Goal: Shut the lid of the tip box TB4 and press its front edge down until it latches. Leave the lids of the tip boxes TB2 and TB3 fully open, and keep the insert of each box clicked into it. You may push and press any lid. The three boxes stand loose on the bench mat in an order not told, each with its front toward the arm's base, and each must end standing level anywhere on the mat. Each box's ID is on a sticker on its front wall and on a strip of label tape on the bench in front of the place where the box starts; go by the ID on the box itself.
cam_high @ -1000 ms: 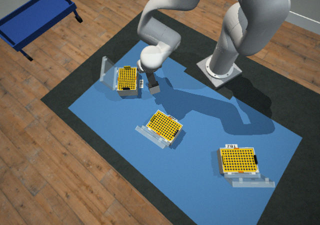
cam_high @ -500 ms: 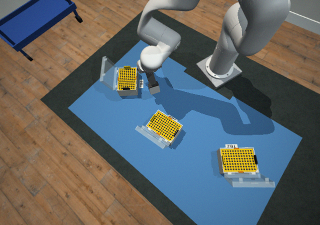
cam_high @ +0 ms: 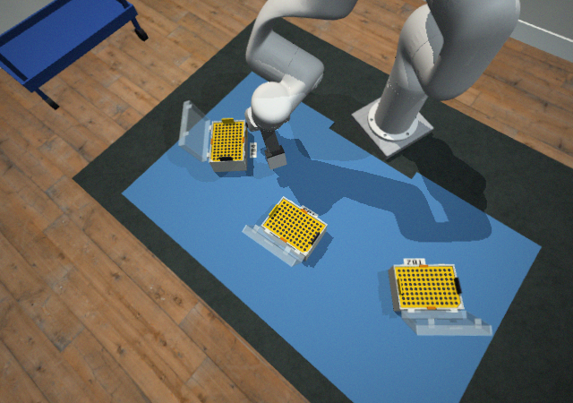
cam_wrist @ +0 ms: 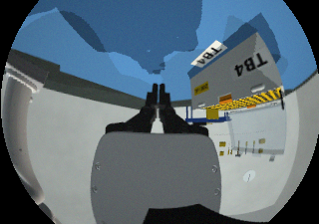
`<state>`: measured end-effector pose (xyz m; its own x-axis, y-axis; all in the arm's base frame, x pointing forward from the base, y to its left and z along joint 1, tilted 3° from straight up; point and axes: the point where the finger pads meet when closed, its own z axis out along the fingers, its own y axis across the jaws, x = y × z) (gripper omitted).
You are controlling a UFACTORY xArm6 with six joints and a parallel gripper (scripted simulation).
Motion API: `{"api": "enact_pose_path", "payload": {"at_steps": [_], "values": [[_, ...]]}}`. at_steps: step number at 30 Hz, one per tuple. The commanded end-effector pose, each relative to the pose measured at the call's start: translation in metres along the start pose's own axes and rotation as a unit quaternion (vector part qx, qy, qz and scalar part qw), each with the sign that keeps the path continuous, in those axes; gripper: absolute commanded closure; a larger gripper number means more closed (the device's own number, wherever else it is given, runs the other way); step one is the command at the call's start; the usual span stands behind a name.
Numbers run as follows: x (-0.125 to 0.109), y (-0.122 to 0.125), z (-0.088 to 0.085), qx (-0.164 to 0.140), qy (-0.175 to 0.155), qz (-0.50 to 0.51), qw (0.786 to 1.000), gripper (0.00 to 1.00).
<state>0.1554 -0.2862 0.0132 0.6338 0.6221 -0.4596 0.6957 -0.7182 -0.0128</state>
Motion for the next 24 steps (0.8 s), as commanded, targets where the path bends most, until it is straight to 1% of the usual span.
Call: {"api": "enact_pose_path", "payload": {"at_steps": [1, 18, 24], "values": [[0.0, 0.001, -0.001, -0.001, 0.0, 0.001, 1.0, 1.0], [0.0, 0.001, -0.001, -0.001, 0.0, 0.001, 1.0, 1.0], [-0.015, 0.001, -0.027, -0.001, 0.0, 0.001, 1.0, 1.0]]}}
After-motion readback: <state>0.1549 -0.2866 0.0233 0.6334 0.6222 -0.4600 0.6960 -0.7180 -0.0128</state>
